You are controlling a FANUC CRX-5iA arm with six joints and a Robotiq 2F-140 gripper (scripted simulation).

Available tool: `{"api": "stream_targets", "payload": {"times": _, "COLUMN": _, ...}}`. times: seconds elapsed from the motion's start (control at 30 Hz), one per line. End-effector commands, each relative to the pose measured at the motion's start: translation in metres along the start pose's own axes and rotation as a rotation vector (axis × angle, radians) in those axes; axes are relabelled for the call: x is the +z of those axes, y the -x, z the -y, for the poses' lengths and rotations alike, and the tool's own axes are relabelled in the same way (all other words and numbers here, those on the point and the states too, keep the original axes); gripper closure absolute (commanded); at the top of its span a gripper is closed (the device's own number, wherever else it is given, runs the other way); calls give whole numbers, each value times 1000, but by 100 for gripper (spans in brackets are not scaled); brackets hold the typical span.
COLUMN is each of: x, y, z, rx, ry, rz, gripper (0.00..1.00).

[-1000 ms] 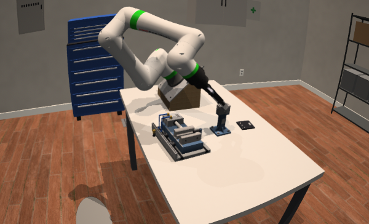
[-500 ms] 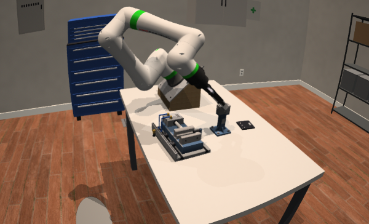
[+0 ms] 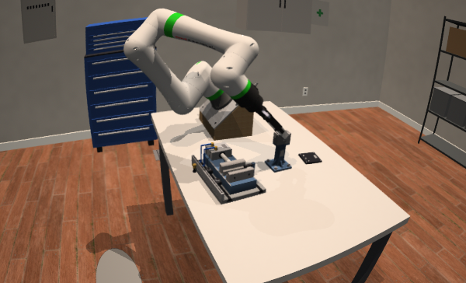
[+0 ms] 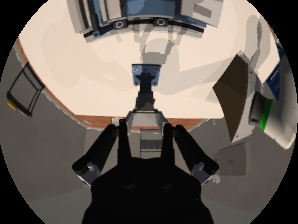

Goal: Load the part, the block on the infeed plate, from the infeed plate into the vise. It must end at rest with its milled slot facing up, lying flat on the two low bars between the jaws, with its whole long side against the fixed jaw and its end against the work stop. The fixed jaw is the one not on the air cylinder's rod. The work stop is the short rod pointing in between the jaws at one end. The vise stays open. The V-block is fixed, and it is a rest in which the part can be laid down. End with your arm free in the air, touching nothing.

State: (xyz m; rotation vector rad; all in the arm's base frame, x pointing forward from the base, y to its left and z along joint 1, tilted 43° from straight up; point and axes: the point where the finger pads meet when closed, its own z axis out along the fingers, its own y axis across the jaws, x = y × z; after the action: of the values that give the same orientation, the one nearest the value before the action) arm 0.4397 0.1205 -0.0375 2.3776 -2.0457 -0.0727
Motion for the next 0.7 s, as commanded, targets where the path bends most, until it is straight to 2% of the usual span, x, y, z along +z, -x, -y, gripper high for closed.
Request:
{"api": "stream_targets", "payload": {"times": 0.0, "x": 0, "y": 0, "z": 0, "rx": 0, "ry": 0, "rz": 0, "gripper": 100}}
{"api": "stream_targets", "payload": {"times": 0.27, "x": 0, "y": 0, "z": 0, "rx": 0, "ry": 0, "rz": 0, "gripper": 100}}
{"api": "stream_targets", "payload": {"times": 0.3, "x": 0, "y": 0, "z": 0, "rx": 0, "ry": 0, "rz": 0, "gripper": 49}}
{"api": "stream_targets", "payload": {"times": 0.67, "x": 0, "y": 0, "z": 0, "rx": 0, "ry": 0, "rz": 0, "gripper": 49}}
